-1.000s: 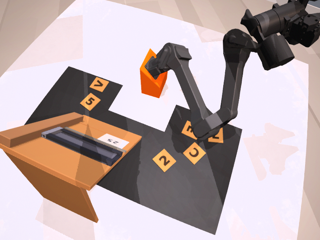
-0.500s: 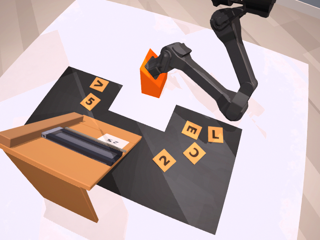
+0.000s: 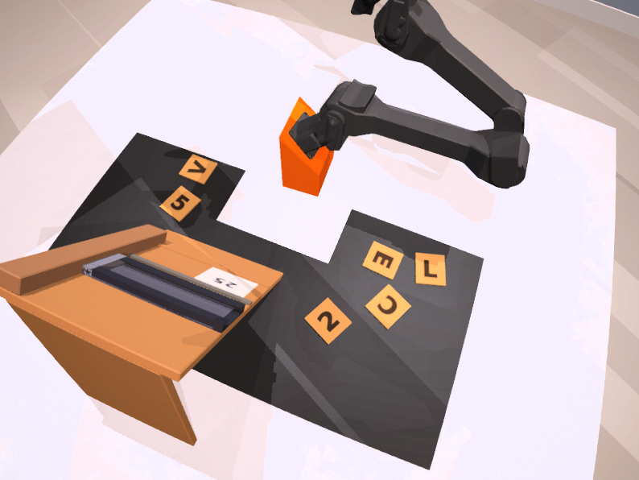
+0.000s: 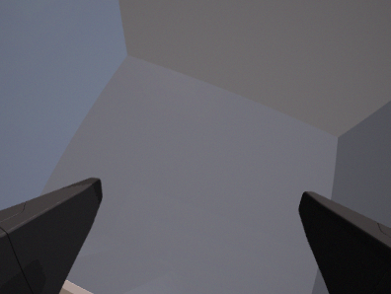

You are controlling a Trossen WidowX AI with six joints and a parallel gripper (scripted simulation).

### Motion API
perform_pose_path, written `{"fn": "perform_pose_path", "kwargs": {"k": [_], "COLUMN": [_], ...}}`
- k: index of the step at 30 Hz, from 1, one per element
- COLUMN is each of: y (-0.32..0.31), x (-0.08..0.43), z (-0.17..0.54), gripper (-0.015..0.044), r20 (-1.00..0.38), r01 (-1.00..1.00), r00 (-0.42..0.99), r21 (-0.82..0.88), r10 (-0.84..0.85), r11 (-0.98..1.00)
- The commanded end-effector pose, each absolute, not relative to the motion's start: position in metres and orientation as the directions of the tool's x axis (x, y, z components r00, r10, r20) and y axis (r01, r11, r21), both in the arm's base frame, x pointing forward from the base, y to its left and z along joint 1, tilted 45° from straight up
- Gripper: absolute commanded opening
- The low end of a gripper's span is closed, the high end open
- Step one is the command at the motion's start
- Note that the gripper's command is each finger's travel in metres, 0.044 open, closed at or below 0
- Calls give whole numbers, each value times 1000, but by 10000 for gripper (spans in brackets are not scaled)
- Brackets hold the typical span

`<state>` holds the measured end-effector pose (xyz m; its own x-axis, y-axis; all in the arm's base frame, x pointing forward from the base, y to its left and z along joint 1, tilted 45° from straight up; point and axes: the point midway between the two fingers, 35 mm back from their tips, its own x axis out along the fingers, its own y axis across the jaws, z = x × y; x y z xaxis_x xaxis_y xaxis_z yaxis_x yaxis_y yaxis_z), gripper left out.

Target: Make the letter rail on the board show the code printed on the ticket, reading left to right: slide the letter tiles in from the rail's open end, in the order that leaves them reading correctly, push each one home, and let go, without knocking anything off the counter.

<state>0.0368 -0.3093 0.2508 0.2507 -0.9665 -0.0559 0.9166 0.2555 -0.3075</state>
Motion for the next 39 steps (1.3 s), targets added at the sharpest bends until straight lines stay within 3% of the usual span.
{"fn": "perform_pose_path", "kwargs": {"k": [1, 7, 12, 17, 23, 39], "y": [-300, -259, -205, -134, -53, -44], "x": [85, 147, 185, 207, 210, 209], "z": [198, 131, 88, 56, 40, 40], "gripper": [440, 440, 440, 440, 440, 440], "r20": [-232, -430, -523, -538, -450, -434], "r01": [830, 619, 402, 175, -15, -29], "r00": [456, 696, 810, 838, 767, 755], "r21": [-239, -47, 169, 425, 701, 728], "r10": [-859, -575, -264, 93, 458, 492], "r11": [505, 784, 900, 888, 713, 685]}}
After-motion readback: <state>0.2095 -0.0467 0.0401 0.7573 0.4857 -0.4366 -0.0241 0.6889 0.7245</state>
